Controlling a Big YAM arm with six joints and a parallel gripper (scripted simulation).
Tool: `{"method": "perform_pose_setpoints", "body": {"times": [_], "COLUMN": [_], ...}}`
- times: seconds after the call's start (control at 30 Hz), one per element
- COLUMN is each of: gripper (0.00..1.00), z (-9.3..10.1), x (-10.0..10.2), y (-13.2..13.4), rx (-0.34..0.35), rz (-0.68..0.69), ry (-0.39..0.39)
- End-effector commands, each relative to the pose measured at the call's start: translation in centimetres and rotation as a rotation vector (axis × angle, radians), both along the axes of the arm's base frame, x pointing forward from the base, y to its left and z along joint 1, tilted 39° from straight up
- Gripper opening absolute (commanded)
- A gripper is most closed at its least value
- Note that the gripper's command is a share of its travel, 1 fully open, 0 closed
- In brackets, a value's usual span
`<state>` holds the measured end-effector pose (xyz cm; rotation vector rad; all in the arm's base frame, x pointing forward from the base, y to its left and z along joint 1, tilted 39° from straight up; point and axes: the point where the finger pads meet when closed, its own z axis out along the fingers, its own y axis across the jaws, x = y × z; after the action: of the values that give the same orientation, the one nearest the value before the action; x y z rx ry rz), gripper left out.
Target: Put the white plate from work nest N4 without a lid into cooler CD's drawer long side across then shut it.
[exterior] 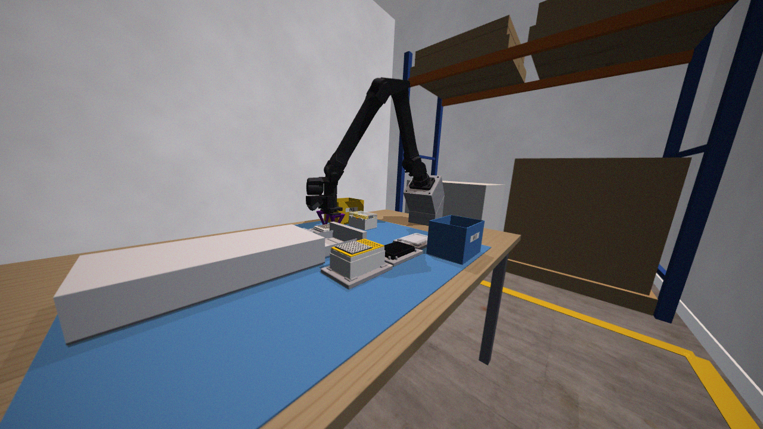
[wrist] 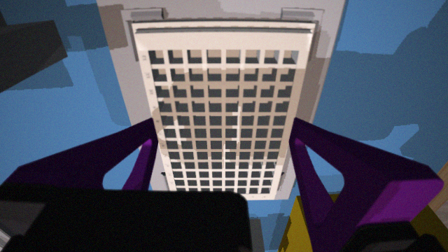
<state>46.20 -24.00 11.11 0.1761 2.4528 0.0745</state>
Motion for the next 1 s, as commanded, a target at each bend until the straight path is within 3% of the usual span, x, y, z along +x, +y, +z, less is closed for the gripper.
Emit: {"method": "perform_pose_setpoints", "body": {"times": [0.0, 0.97], "gripper": [0.0, 0.0], "z": [-0.7, -0.71], "x": [0.49, -0.1], "y": [0.39, 0.1], "rx": [0.003, 0.006], "rz": [0.005, 0.001], "ry": [0.0, 0.01]}}
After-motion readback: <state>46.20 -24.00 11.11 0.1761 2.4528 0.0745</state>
